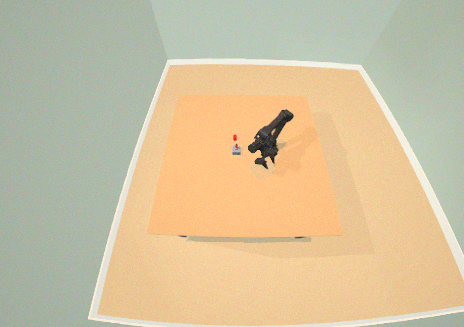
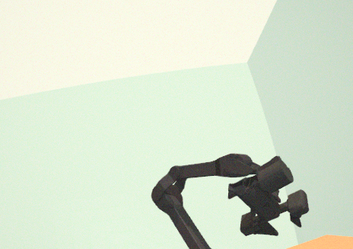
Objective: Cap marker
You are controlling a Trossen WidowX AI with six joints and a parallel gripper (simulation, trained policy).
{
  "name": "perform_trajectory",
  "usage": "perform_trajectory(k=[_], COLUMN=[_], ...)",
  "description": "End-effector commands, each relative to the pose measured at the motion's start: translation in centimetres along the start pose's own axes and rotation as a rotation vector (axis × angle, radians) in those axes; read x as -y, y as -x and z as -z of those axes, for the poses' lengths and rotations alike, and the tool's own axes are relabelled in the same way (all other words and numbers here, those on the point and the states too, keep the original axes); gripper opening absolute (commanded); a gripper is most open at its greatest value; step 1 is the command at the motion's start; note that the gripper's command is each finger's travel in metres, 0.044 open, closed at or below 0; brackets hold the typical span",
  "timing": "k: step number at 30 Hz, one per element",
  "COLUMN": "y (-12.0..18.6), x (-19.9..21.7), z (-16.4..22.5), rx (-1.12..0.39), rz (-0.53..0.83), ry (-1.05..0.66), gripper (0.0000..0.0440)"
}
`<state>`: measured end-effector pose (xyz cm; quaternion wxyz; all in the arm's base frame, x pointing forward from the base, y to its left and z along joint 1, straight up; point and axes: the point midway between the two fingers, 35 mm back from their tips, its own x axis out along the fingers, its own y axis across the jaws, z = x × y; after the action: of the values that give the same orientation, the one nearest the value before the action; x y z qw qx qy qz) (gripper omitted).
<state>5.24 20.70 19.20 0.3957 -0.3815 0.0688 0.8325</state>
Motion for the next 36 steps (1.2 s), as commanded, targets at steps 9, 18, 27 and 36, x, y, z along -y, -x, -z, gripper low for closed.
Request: perform_trajectory(k=[9,18,27,36], y=[2.4,4.2,6.1,8.0], x=[1.6,2.4,2.9,3.1], z=[2.5,4.5,6.5,8.6], rx=[-0.077,-0.133,-0.190,-0.246], rz=[0.076,0.124,0.165,0.198], ry=[-0.030,-0.056,-0.083,-0.110], gripper=[0.0329,0.0329,0.0329,0.0329])
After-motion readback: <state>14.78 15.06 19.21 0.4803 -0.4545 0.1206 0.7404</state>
